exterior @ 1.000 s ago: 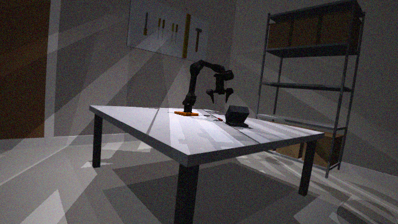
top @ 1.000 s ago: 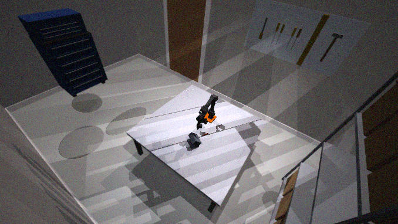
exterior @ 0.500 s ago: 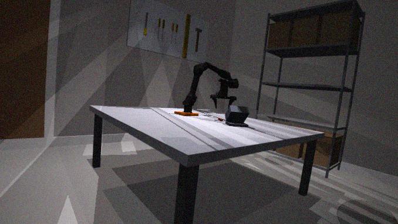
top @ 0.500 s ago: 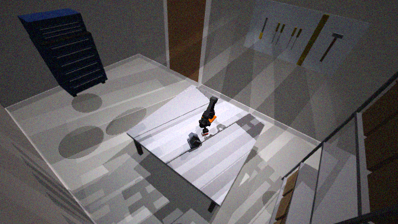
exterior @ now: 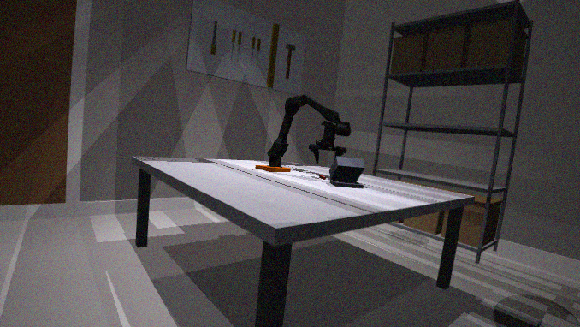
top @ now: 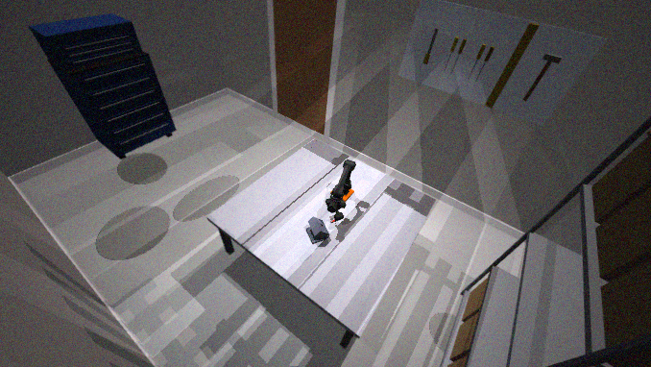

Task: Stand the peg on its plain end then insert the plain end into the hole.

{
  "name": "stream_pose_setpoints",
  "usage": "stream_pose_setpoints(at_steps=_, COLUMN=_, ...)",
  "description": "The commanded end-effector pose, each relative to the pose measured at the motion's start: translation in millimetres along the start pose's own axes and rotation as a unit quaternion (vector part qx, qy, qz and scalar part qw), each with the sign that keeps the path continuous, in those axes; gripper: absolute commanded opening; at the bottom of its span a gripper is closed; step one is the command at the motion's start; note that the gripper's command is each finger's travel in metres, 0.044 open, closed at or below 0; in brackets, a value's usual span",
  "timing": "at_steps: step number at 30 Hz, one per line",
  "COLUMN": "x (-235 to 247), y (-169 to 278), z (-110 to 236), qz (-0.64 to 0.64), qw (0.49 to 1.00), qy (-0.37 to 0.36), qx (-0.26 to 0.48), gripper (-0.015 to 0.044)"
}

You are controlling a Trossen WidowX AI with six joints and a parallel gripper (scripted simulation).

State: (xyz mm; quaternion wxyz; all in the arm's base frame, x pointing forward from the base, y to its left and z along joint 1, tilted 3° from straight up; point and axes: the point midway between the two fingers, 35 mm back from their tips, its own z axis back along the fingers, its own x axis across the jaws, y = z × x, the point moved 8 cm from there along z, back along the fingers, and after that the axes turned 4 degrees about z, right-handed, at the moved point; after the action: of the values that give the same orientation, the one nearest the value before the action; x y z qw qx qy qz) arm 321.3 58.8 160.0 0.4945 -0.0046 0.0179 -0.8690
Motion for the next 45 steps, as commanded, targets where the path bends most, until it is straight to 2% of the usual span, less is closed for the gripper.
stream_pose_setpoints(at_steps=1, x=0, y=-1, z=-7, qz=0.004, qw=1.0, qy=0.001, qx=-0.003, gripper=0.044)
stream_pose_setpoints(at_steps=41, x=1, y=-2, z=-68, qz=0.004, qw=1.0, qy=0.001, qx=-0.003, gripper=0.044)
stream_pose_setpoints(at_steps=45, x=1, y=-2, z=-68, qz=0.004, qw=1.0, qy=0.001, qx=-0.003, gripper=0.0335)
